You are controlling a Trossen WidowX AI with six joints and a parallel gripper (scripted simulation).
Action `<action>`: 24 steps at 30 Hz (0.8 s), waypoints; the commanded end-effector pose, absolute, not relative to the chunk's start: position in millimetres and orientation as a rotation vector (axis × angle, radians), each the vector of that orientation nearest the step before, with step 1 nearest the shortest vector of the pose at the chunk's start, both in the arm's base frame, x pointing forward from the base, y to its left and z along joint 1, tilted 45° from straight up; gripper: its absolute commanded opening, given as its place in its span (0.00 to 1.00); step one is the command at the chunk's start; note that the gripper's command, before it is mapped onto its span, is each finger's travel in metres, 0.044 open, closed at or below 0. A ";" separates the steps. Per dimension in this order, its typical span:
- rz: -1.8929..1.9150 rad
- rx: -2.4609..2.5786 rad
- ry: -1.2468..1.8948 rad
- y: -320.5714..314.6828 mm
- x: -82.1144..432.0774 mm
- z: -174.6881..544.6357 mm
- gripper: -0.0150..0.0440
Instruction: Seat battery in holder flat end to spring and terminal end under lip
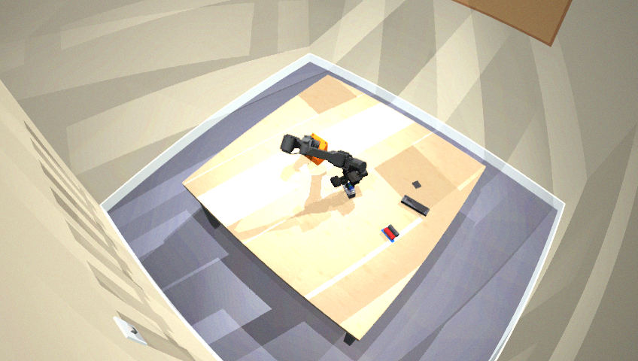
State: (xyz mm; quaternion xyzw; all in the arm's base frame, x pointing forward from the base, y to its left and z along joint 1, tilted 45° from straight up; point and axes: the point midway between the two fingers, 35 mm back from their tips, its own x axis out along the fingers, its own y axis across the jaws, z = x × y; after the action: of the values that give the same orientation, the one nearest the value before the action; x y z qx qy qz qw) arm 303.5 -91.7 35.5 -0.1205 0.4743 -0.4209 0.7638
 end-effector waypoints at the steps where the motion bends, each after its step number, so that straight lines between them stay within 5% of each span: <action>1: -0.908 -0.278 1.016 -92.8 302.3 33.2 0.40; 24: -0.864 -0.328 0.907 -96.6 299.3 23.8 0.40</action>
State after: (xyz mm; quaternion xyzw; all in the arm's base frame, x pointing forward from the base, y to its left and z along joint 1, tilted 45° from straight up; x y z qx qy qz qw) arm 301.7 -95.4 24.8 -0.1468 0.4265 -0.4034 0.7961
